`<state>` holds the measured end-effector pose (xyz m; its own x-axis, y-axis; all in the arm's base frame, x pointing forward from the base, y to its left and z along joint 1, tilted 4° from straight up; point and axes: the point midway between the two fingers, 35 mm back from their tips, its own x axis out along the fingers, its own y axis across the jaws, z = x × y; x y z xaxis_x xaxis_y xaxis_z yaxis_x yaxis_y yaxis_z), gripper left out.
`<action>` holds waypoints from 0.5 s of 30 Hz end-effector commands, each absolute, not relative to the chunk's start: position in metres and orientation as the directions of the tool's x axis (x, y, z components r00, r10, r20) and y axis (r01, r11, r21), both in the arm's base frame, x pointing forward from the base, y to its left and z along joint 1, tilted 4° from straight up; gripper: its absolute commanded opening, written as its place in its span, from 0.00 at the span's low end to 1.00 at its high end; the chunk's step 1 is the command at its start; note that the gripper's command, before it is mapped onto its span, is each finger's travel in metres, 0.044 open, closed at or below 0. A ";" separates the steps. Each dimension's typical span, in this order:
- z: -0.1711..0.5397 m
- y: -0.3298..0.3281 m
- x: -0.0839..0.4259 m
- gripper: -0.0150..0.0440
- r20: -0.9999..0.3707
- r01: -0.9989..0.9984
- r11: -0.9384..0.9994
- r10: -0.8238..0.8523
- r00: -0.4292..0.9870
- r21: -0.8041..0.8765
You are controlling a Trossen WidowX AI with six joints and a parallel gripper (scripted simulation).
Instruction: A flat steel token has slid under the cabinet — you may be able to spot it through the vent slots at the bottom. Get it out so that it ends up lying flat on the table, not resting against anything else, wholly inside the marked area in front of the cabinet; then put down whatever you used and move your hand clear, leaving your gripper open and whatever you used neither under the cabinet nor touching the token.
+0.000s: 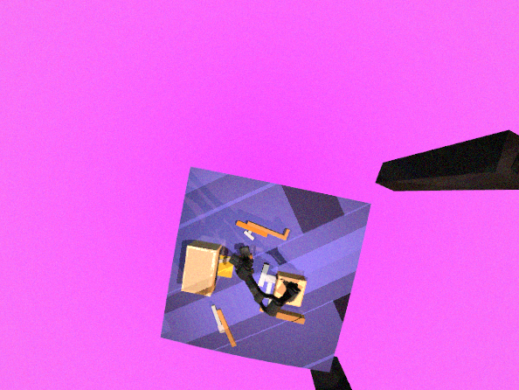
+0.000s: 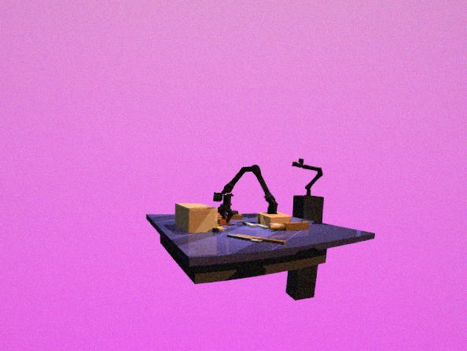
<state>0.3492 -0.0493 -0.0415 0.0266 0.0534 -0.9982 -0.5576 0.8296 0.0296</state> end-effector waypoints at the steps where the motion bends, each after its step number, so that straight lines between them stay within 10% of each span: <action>1: -0.043 -0.053 0.342 0.25 -0.998 -0.557 0.830 0.057 0.022 0.035; 15: -0.044 -0.066 0.326 0.25 -0.998 -0.557 0.830 0.056 0.021 0.035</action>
